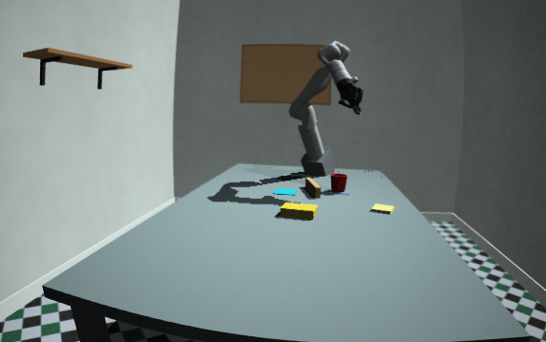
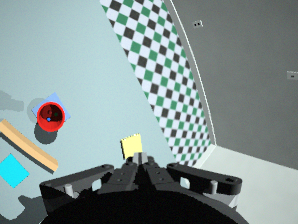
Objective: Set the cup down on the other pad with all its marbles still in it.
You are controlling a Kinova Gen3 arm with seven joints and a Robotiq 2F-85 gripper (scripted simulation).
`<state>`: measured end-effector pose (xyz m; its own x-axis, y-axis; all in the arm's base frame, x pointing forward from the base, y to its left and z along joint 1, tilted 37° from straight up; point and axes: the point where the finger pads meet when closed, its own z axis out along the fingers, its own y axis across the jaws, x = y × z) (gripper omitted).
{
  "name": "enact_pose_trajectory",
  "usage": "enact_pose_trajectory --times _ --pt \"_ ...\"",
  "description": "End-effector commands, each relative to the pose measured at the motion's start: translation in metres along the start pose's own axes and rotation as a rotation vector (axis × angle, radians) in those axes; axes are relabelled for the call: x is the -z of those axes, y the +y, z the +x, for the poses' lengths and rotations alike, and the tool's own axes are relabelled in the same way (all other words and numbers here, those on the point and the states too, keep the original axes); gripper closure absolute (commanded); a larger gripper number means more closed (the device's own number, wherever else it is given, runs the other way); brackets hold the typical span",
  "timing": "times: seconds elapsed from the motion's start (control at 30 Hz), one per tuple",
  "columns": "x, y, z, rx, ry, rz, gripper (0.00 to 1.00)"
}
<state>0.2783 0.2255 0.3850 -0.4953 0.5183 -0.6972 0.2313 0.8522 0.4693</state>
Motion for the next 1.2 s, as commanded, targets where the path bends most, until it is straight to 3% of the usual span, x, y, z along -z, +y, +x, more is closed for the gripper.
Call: enact_pose_trajectory --times 0.0,1.17 --pt "-0.002 -0.001 -0.002 -0.004 -0.004 0.006 1.0" --pt "-0.036 -0.025 0.005 -0.121 0.002 0.106 1.0"
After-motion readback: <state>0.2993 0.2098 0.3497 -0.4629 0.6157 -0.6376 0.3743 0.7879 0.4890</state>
